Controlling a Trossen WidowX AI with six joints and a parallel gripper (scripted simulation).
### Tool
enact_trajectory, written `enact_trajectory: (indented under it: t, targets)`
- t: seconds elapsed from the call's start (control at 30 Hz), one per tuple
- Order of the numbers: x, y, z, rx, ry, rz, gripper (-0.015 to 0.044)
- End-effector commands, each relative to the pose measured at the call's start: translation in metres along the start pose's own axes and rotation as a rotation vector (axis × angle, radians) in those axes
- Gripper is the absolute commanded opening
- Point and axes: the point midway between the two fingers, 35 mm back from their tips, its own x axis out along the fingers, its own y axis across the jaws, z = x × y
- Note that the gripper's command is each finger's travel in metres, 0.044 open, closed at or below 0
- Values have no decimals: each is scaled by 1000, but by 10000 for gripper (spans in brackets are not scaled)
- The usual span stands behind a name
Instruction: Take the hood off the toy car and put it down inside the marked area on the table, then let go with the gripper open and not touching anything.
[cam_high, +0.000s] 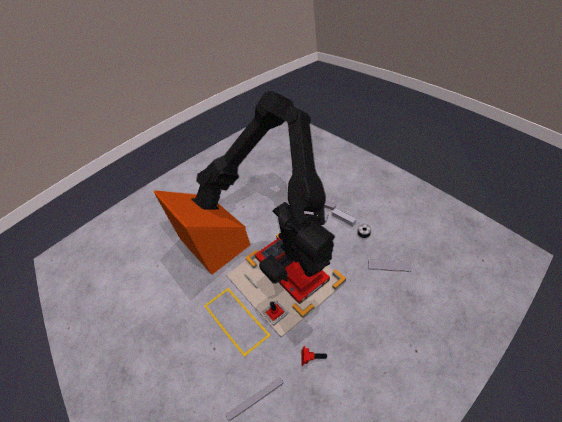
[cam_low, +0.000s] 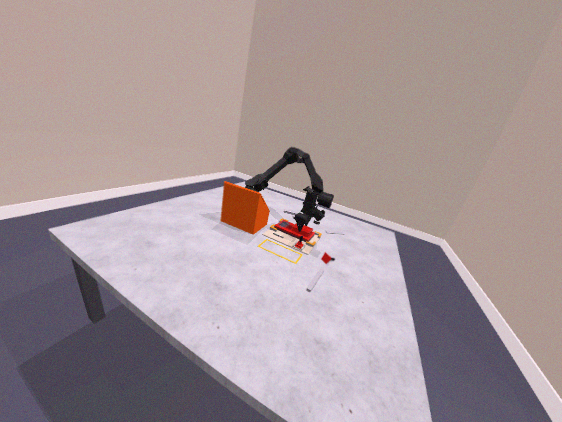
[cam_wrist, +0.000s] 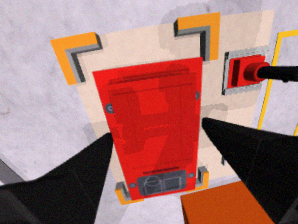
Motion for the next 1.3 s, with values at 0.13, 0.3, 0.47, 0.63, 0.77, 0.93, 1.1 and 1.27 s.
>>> enact_trajectory:
  t: [0.13,0.3,0.47,0.63,0.77,0.93,1.1,1.27]
  targets:
    - [4,0,0,3,-1,4,440]
    - [7,0,0,3,-1,4,440]
    - [9,0,0,3,-1,4,440]
    - [9,0,0,0,0,1,387]
    - [9,0,0,0,0,1,322]
    - [9,0,0,0,0,1,288]
    - [8,0,0,0,0,0,196]
    - [5,0,0,0,0,0,65]
